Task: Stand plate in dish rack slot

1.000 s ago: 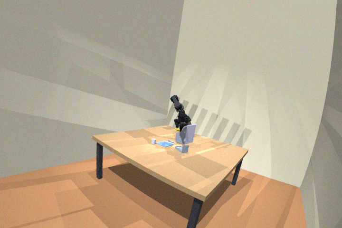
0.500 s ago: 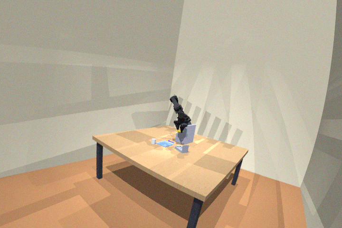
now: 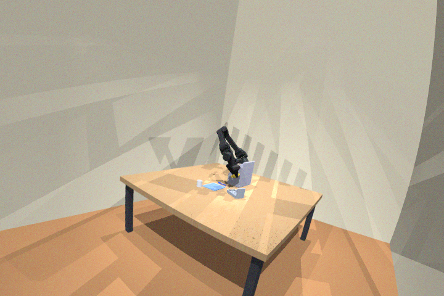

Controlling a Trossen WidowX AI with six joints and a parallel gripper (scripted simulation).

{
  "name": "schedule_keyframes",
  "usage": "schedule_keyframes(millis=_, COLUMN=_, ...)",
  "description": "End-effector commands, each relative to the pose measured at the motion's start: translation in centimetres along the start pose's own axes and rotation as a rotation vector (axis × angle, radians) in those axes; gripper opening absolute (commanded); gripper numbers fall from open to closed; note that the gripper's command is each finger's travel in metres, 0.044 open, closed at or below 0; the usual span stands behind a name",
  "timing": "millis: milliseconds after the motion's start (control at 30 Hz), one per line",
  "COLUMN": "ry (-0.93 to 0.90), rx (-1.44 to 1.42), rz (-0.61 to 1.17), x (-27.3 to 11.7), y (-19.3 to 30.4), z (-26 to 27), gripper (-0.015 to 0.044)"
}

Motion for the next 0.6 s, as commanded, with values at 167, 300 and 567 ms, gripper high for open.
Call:
schedule_keyframes(millis=167, ry=0.139, rx=0.109, rz=-0.167, x=2.5, y=0.4, z=0.6, gripper=0.0000)
schedule_keyframes(millis=300, ry=0.204, rx=0.159, rz=-0.227, x=3.4, y=0.7, z=0.8, gripper=0.0000)
schedule_keyframes(millis=567, ry=0.342, rx=0.260, rz=-0.332, x=4.8, y=1.4, z=1.3, gripper=0.0000)
Point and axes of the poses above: the point midway between the two fingers, 35 mm back from their tips, its own x axis out along the fingers, its own z axis across the jaws, y = z × x, the point moved 3 cm from there along -x, back along the fingers, and after that the axes turned 5 degrees about -x, right-handed, at the moved point
